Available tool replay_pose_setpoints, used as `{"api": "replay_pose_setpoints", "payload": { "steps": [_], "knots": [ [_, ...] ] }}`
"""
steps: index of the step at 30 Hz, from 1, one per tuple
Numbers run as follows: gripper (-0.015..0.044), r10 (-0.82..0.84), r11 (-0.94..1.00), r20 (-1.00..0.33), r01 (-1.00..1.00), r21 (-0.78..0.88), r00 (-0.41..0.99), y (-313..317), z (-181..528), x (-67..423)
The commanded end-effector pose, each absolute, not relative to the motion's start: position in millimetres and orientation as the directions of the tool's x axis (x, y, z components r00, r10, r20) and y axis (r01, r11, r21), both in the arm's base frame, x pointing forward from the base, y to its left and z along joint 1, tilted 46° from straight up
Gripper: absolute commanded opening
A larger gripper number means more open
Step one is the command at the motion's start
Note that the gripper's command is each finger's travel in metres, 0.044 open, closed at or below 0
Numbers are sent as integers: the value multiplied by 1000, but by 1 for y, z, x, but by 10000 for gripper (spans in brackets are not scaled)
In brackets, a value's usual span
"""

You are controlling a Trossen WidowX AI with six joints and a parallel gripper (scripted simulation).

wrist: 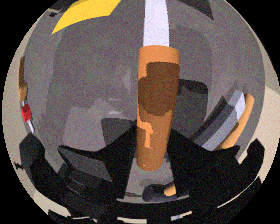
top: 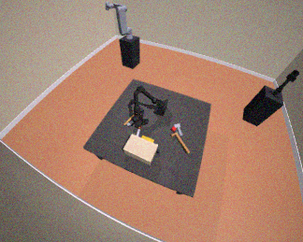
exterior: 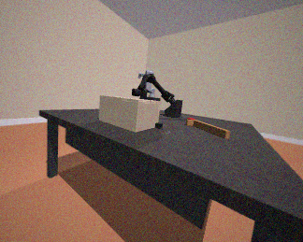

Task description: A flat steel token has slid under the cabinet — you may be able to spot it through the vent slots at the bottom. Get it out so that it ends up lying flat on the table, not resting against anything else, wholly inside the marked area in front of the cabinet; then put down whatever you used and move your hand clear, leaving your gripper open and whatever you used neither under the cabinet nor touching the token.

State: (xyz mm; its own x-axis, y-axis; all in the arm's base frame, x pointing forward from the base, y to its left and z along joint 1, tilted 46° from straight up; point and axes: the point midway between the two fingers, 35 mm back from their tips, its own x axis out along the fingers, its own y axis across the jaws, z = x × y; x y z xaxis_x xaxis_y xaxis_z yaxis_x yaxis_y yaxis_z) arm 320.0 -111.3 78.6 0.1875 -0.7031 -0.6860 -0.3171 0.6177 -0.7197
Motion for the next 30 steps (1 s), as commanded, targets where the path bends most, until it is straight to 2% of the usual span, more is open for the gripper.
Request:
{"api": "replay_pose_setpoints", "payload": {
  "steps": [1, 30],
  "knots": [
    [0, -703, 617, -685, -316, -721, 189, -109, 78, 327],
    [0, -703, 618, -685, -315, -721, 190, -97, 75, 359]
  ]
}}
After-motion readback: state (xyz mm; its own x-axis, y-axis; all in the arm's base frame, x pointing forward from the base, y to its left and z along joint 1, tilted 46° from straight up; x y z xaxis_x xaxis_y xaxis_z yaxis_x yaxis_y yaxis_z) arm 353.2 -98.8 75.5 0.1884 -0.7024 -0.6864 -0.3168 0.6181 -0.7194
